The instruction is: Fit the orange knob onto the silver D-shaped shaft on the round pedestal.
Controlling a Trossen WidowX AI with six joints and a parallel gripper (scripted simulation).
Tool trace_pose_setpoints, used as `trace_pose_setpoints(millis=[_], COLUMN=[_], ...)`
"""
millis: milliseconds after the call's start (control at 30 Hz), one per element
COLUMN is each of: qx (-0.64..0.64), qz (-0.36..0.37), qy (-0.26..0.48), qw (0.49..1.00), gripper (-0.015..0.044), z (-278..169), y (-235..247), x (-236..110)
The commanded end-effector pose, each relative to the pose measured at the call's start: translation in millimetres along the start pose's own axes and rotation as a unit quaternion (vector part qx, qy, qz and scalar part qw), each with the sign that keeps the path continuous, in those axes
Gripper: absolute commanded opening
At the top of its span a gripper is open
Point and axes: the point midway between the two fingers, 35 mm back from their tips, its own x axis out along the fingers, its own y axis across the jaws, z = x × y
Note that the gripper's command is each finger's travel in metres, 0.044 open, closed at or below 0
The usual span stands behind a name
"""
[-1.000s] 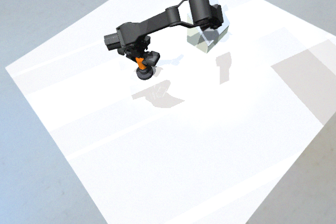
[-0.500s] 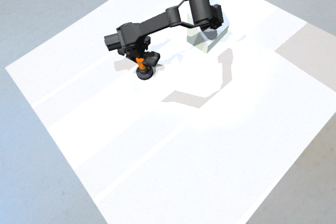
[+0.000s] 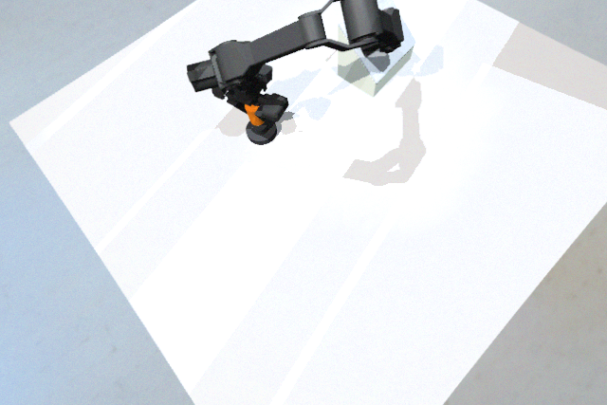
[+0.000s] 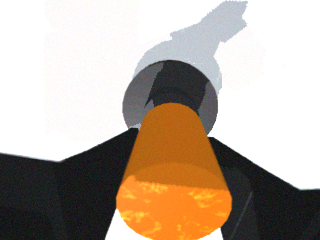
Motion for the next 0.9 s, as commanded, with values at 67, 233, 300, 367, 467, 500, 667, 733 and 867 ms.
trace_pose_setpoints(millis=[67, 233, 300, 367, 467, 500, 667, 733, 867], qx=[0.001, 0.001, 0.001, 0.001, 0.001, 0.001, 0.007, 0.023, 0.027], qz=[0.003, 0.003, 0.003, 0.003, 0.003, 0.003, 0.003, 0.003, 0.003], qy=[0.004, 0.004, 0.004, 0.004, 0.004, 0.004, 0.004, 0.004, 0.004], qw=[1.000, 1.000, 1.000, 1.000, 1.000, 1.000, 1.000, 1.000, 1.000], gripper=[0.0000, 0.0000, 0.0000, 0.0000, 0.0000, 0.0000, 0.0000, 0.0000, 0.0000], z=[-5.3, -5.0, -5.0, -5.0, -5.1, -4.9, -4.0, -3.4, -2.4], y=[3.4, 2.4, 2.4, 2.4, 2.5, 2.5, 1.9, 1.3, 0.4], x=[-2.2, 2.5, 2.5, 2.5, 1.4, -0.3, -2.4, -3.2, -3.2])
